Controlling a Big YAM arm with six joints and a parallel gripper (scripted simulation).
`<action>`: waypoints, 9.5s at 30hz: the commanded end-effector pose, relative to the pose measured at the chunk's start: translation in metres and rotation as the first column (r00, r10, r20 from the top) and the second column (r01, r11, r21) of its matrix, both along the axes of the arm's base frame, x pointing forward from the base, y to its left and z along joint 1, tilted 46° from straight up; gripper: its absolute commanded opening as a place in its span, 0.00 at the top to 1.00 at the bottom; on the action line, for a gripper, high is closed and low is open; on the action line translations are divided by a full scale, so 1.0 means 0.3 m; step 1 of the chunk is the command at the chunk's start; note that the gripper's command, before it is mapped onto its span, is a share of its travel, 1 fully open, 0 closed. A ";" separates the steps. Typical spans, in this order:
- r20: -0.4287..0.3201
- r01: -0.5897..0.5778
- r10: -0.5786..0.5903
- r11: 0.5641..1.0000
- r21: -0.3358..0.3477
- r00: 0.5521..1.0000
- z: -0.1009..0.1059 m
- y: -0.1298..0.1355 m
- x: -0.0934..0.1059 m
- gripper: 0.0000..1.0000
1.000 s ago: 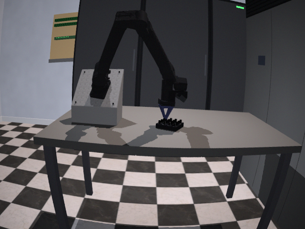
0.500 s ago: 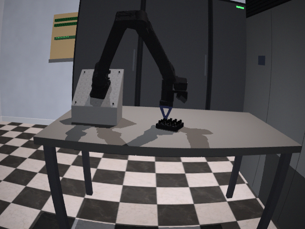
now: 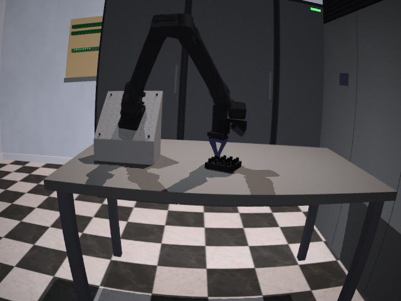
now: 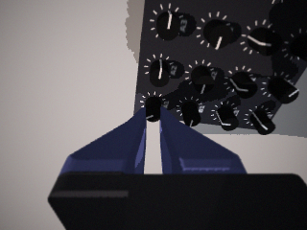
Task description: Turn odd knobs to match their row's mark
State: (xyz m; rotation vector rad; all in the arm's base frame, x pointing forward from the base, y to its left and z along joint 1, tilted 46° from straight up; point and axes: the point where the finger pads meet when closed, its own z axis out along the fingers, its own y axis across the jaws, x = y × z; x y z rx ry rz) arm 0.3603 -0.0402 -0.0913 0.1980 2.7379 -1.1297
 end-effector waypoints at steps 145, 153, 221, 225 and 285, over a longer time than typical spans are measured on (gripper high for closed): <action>-0.644 -0.692 0.605 0.705 0.159 0.468 0.170 0.183 0.055 0.81; -0.709 -0.751 0.635 0.619 0.231 0.305 0.175 0.189 0.055 0.81; -0.768 -0.760 0.625 0.564 0.323 0.138 0.112 0.104 0.012 0.81; -0.771 -0.757 0.623 0.565 0.328 0.132 0.098 0.091 0.002 0.81; -0.764 -0.768 0.629 0.558 0.315 0.143 0.048 0.033 0.033 0.81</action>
